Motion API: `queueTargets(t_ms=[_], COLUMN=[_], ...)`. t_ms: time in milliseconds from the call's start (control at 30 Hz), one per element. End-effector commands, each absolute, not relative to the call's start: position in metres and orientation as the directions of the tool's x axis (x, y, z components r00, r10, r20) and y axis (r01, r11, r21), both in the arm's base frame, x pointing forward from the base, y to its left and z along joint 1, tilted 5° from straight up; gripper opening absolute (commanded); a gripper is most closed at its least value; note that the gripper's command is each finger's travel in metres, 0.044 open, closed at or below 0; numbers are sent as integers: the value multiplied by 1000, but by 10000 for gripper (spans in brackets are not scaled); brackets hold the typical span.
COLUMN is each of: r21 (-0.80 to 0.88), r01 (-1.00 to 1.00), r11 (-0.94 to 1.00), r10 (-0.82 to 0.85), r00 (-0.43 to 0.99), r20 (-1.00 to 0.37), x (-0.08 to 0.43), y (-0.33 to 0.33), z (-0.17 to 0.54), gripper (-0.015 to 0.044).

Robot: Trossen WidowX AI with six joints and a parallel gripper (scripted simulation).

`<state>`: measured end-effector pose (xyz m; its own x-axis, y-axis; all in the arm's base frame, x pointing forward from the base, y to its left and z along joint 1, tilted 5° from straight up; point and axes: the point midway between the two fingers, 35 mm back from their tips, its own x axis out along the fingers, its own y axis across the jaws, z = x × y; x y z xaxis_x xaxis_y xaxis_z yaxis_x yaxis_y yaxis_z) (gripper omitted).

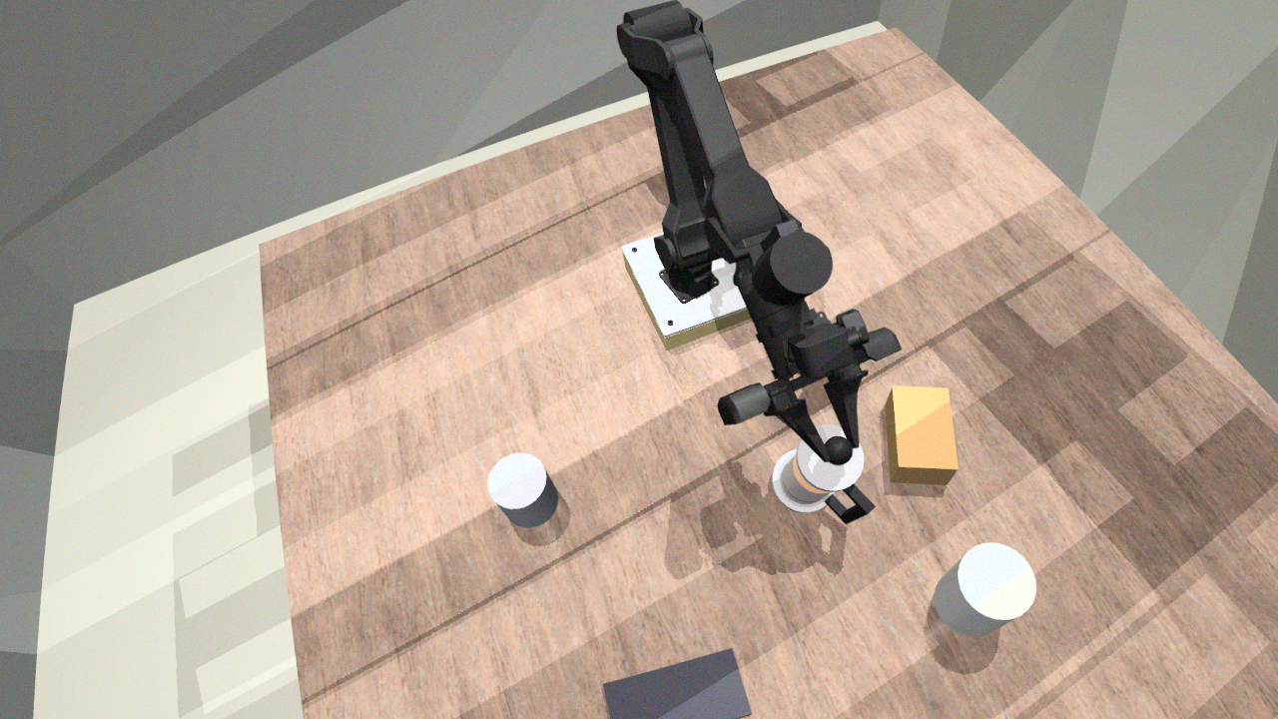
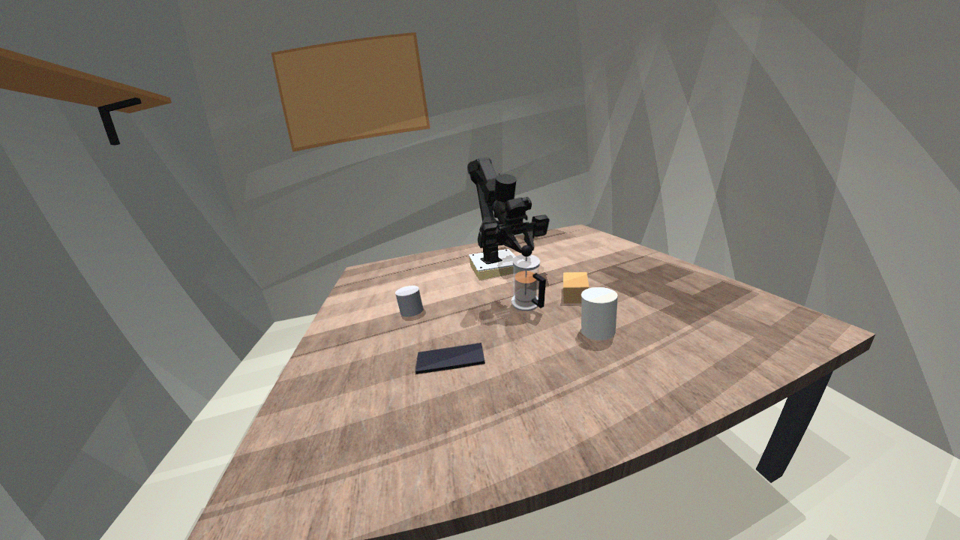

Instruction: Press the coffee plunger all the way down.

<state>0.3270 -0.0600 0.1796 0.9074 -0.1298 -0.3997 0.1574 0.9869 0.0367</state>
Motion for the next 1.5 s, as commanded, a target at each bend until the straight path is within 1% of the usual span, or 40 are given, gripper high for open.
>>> queueTargets(t_ms=[0, 267, 667, 867, 1067, 1467], r21=[37, 37, 37, 38, 43, 43], r01=[157, 157, 157, 158, 163, 164], r11=[987, 987, 987, 987, 986, 986], r10=[-130, -130, -130, -130, -131, -131], r00=[907, 907, 907, 906, 898, 898], r20=[-400, -400, -400, -403, -420, -420], x=[327, 327, 327, 321, 281, 279], y=[-60, -60, -60, -61, -58, -58], z=[180, 180, 180, 193, 252, 250], gripper=[120, 120, 435, 440, 440, 440])
